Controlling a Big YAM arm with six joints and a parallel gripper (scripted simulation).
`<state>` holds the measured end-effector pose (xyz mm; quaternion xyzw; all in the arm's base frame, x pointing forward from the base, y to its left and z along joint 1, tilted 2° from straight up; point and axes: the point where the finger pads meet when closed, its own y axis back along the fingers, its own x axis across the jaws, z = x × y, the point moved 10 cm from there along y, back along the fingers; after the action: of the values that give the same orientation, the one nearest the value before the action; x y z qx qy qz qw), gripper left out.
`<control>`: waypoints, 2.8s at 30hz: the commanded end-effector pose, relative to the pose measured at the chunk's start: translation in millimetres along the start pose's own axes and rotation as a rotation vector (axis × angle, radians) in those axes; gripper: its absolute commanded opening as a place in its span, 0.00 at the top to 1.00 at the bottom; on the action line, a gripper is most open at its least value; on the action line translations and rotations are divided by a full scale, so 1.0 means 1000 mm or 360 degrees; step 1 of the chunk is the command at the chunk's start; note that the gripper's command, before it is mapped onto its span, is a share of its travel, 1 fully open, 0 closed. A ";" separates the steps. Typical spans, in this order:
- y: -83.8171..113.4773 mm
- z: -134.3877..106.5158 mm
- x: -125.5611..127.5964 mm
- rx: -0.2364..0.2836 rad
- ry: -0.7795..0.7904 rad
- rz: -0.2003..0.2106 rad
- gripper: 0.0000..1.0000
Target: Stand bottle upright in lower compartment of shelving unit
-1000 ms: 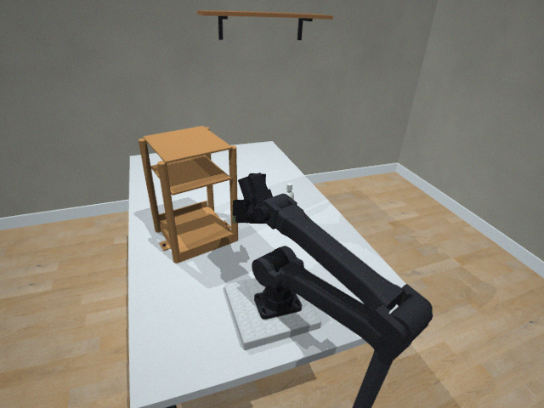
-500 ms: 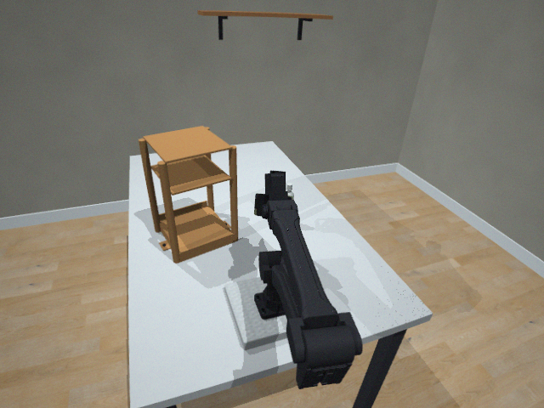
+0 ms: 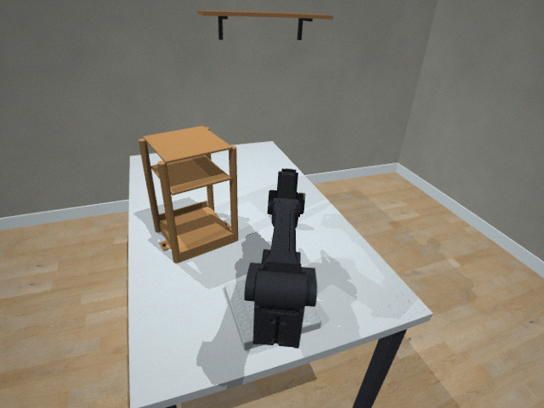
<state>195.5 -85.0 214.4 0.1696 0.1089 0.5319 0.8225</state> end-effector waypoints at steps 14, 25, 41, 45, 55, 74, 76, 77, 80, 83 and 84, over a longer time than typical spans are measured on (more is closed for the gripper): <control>-0.003 0.000 -0.005 -0.0031 0.0012 -0.0024 0.27; -0.003 0.000 -0.005 -0.0031 0.0009 -0.0025 0.27; -0.015 -0.001 -0.005 -0.0026 0.0010 -0.0024 0.27; -0.019 -0.001 -0.005 -0.0026 0.0010 -0.0024 0.27; -0.047 0.008 -0.006 -0.0055 0.0015 -0.0024 0.27; -0.112 0.024 -0.007 -0.0106 0.0013 -0.0024 0.27; -0.119 0.023 -0.007 -0.0105 0.0013 -0.0025 0.27; -0.122 0.023 -0.008 -0.0105 0.0013 -0.0025 0.27; -0.125 0.023 -0.008 -0.0104 0.0013 -0.0025 0.27; -0.132 0.022 -0.008 -0.0103 0.0013 -0.0025 0.27; -0.134 0.022 -0.008 -0.0102 0.0013 -0.0025 0.27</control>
<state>287.0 -129.2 159.7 0.1733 0.1145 0.5295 0.8225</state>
